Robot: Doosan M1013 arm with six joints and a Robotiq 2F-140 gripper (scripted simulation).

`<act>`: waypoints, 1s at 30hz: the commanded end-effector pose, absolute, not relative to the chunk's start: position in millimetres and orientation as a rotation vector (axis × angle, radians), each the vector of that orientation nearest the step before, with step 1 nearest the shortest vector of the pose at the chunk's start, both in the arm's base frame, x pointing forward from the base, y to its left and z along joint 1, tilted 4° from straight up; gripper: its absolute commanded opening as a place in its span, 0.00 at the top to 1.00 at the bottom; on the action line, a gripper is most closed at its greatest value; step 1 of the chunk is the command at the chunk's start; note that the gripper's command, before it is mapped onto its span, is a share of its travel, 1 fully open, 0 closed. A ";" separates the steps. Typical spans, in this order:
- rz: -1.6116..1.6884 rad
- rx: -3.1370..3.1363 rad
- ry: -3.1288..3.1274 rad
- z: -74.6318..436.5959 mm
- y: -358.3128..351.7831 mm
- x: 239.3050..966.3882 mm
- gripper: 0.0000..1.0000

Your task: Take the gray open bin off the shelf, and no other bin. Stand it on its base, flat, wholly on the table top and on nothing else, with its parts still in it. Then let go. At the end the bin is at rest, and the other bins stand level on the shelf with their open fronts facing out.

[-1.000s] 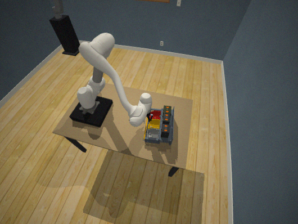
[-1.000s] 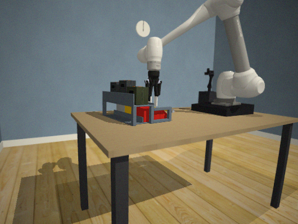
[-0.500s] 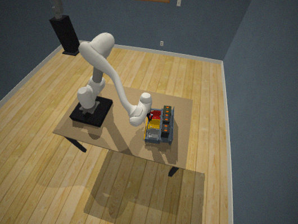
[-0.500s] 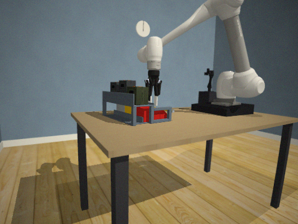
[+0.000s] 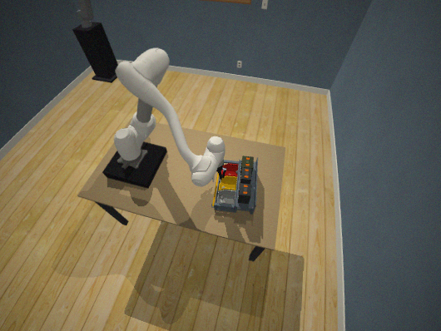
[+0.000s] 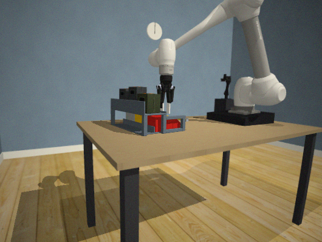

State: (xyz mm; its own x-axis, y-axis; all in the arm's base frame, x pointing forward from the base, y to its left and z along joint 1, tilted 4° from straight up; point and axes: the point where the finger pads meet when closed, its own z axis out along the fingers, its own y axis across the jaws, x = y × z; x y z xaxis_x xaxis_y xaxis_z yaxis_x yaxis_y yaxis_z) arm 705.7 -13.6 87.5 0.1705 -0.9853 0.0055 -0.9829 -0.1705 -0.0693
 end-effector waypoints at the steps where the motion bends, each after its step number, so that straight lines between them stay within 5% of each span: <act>1: -0.076 -2.365 1.990 88.1 -13.6 705.7 0.72; 30: -0.076 -2.365 1.990 90.9 -13.6 705.5 0.72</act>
State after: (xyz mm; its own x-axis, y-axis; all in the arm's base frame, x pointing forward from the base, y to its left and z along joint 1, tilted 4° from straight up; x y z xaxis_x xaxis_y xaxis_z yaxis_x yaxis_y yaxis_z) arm 705.5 -13.6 90.7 0.1705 -0.9853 0.0055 -0.9829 -0.1705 -0.0693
